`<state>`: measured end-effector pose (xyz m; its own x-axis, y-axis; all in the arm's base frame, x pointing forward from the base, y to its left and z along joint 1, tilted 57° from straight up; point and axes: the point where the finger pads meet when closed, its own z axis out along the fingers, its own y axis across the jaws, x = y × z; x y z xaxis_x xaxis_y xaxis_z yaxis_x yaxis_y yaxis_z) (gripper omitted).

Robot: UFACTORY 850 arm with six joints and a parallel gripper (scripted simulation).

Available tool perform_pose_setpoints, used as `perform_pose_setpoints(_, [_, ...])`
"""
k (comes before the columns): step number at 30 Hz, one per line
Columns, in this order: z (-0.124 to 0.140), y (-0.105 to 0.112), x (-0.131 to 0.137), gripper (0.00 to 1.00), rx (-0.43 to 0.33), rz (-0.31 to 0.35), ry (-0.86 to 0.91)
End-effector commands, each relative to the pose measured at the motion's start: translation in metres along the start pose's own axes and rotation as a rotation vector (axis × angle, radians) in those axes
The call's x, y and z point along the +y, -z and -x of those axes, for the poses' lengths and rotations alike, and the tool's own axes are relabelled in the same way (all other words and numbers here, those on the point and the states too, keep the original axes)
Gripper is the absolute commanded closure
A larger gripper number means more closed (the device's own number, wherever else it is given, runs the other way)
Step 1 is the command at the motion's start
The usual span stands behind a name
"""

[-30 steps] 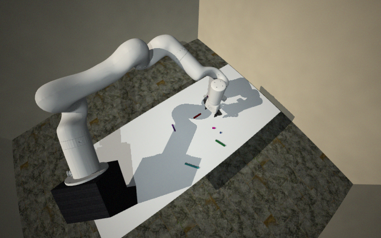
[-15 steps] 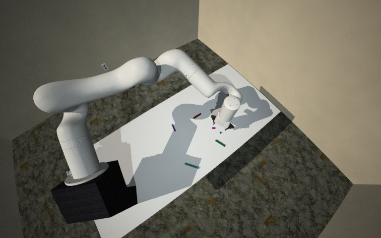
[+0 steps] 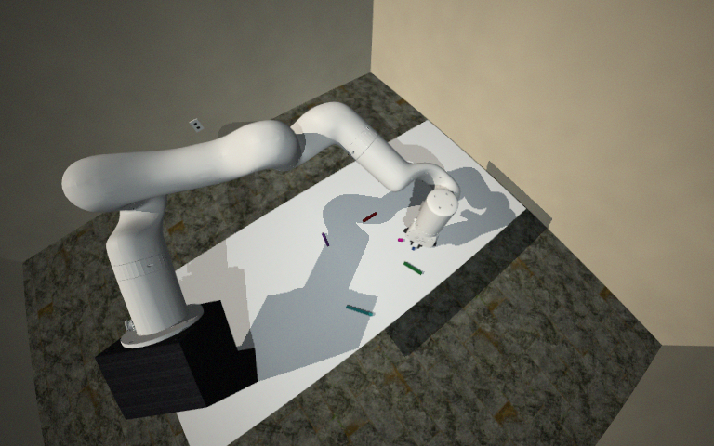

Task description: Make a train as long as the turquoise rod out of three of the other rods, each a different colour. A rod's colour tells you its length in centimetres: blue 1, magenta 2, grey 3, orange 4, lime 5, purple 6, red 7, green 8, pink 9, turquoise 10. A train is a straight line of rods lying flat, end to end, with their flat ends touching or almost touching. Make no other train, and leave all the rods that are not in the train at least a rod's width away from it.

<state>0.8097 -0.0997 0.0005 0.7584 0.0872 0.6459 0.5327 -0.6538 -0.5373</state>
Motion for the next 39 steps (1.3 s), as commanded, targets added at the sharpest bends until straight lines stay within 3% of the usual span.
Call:
perform_pose_setpoints(1, [-0.0003, 0.0011, 0.0007, 0.76, 0.001, 0.001, 0.0])
perform_pose_setpoints(39, [-0.0004, -0.0051, 0.001, 0.76, 0.001, 0.001, 0.0])
